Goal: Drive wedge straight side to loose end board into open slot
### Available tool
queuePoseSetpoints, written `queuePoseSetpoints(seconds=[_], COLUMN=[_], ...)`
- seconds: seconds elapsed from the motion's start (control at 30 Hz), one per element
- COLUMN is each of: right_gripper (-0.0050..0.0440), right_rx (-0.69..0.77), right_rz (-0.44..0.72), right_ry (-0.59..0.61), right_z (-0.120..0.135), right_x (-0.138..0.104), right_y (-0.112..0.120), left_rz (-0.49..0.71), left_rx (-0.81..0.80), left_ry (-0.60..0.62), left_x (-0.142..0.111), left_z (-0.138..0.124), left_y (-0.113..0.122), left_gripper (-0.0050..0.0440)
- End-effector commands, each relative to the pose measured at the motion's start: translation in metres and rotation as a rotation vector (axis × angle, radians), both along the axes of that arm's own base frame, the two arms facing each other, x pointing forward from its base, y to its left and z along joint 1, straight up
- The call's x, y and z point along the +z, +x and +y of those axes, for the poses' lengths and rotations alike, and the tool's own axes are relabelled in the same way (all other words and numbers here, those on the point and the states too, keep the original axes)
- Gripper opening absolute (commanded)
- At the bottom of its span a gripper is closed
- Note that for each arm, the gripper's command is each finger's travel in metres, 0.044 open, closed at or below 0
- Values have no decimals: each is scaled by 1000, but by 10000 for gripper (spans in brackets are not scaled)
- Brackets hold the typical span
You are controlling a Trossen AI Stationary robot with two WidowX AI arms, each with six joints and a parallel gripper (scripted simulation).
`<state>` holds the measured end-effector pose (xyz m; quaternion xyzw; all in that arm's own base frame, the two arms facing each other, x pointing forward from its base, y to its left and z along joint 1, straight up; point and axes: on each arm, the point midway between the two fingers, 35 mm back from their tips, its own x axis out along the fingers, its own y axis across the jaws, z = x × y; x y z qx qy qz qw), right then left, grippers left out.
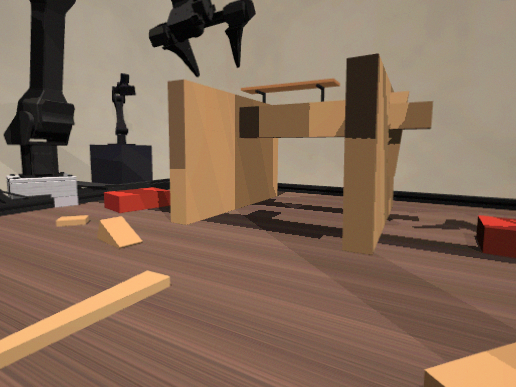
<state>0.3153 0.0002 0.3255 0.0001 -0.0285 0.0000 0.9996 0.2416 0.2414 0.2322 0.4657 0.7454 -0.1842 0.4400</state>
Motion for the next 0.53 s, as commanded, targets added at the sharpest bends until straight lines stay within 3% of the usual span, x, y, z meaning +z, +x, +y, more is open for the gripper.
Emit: queuePoseSetpoints(seconds=[0.0,0.5], right_gripper=[440,440], right_rx=[0,0], right_rz=[1,1], right_ry=[0,0], right_z=[0,0], right_x=[0,0], right_y=[0,0], left_rz=[133,172], left_rx=[-128,-166], left_ry=[38,47], left_x=[9,12], left_z=[0,-1], left_y=[4,6], left_gripper=[440,440])
